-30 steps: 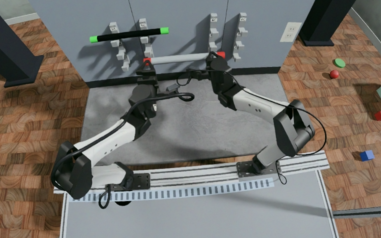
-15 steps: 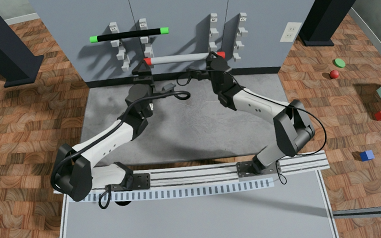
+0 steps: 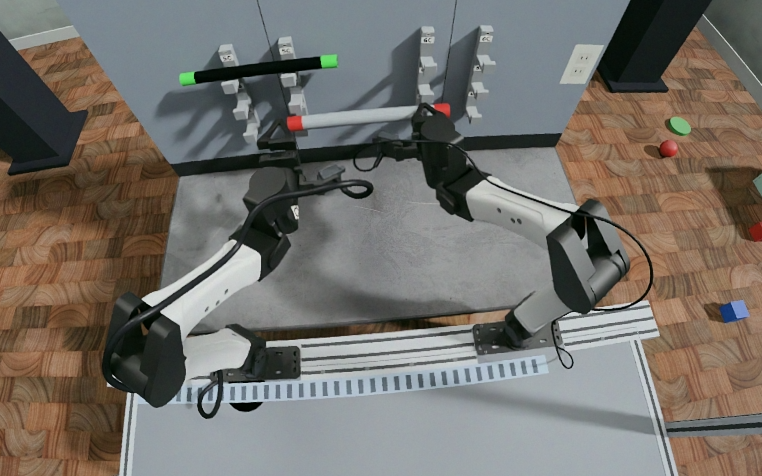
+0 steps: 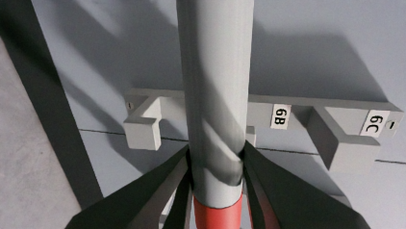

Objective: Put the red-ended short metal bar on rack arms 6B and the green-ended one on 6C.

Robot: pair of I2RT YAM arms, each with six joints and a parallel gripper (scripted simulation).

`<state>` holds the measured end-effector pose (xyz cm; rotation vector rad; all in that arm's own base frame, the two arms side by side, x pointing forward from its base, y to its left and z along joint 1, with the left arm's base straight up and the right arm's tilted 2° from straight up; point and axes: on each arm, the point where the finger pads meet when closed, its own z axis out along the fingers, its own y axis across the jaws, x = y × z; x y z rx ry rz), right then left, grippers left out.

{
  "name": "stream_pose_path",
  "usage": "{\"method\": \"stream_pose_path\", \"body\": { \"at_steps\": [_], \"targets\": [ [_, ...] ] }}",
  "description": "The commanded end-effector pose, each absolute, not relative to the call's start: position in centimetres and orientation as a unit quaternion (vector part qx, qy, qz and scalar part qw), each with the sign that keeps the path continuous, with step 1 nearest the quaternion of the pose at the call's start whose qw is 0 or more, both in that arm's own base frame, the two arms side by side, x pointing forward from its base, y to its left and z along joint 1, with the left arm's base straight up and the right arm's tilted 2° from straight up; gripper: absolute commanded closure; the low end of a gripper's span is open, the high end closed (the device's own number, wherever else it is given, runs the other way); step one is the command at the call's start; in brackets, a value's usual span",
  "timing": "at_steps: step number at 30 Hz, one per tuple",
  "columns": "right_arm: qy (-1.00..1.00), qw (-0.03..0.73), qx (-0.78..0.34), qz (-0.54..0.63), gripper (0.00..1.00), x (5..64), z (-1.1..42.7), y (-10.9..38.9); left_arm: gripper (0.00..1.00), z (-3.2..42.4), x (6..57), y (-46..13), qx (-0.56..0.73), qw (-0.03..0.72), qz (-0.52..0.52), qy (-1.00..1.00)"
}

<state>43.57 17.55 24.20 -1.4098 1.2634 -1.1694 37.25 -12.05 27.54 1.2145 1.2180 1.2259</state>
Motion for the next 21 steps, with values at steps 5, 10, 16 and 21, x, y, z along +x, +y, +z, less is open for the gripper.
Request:
{"method": "stream_pose_path", "body": {
  "at_steps": [5, 10, 16, 21],
  "targets": [
    [0.509, 0.497, -0.510, -0.483, 1.00, 44.2, 29.1, 17.3, 0.00, 27.8, 37.1, -11.4, 0.500, 0.500, 0.500, 0.500],
    [0.509, 0.497, -0.510, -0.483, 1.00, 44.2, 29.1, 17.3, 0.00, 27.8, 37.2, -10.9, 0.500, 0.500, 0.500, 0.500],
    [0.509, 0.497, -0.510, -0.483, 1.00, 44.2, 29.0, 17.3, 0.00, 27.8, 37.4, -10.4, 0.500, 0.500, 0.500, 0.500],
    [0.509, 0.497, -0.510, -0.483, 1.00, 44.2, 29.0, 17.3, 0.00, 27.8, 37.5, -10.1, 0.500, 0.500, 0.500, 0.500]
  ]
}}
